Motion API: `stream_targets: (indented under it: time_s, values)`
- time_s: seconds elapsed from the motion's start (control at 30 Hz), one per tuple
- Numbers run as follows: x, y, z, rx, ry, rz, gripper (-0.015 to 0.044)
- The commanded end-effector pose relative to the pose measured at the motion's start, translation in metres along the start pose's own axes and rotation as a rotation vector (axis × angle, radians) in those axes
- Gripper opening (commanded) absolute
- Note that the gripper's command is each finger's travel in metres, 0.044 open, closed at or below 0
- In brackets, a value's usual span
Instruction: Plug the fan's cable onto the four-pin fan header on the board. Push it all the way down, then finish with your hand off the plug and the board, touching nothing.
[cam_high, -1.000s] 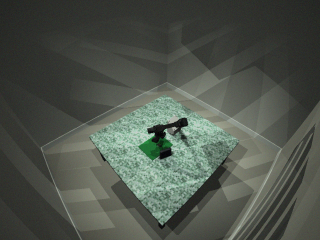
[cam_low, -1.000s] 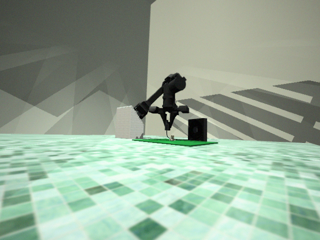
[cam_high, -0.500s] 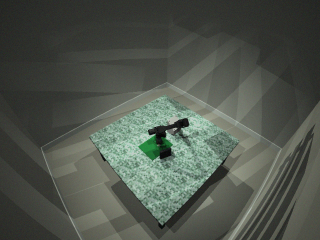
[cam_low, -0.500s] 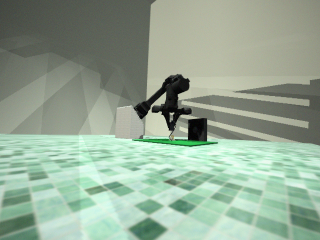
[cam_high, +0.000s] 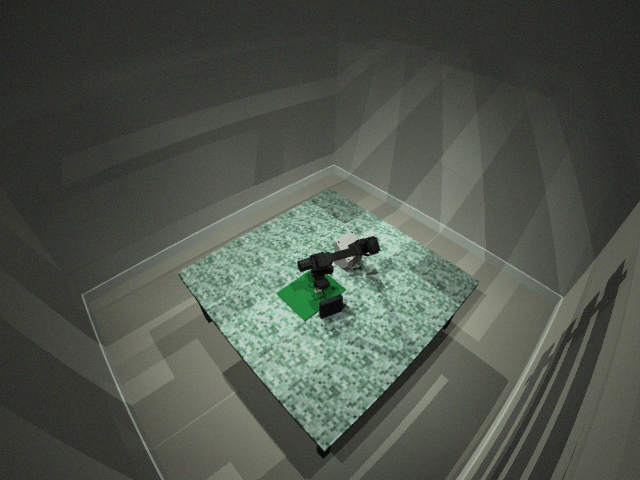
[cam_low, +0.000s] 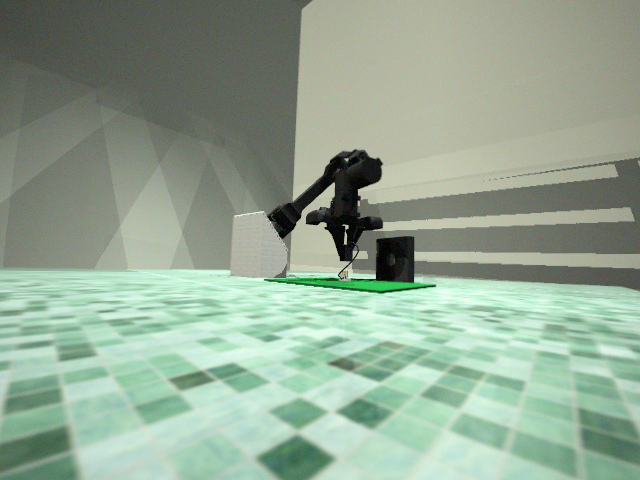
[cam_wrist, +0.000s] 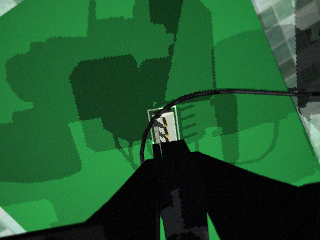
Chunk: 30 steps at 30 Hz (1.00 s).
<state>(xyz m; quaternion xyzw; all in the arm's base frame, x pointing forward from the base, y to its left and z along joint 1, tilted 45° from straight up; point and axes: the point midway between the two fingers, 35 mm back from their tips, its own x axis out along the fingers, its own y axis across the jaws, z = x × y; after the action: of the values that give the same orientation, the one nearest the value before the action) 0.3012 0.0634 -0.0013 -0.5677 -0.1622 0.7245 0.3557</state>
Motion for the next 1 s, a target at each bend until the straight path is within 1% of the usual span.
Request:
stream_targets:
  time_s: [0.0, 0.5, 0.67, 0.97]
  values:
    - [-0.002, -0.002, 0.004, -0.015, 0.004, -0.004, 0.0000]
    - [-0.002, -0.003, 0.006, -0.013, 0.004, -0.004, 0.0000]
    - [0.020, -0.003, 0.006, -0.010, 0.003, -0.005, 0.0000]
    - [0.020, -0.003, 0.006, -0.010, 0.003, -0.005, 0.0000]
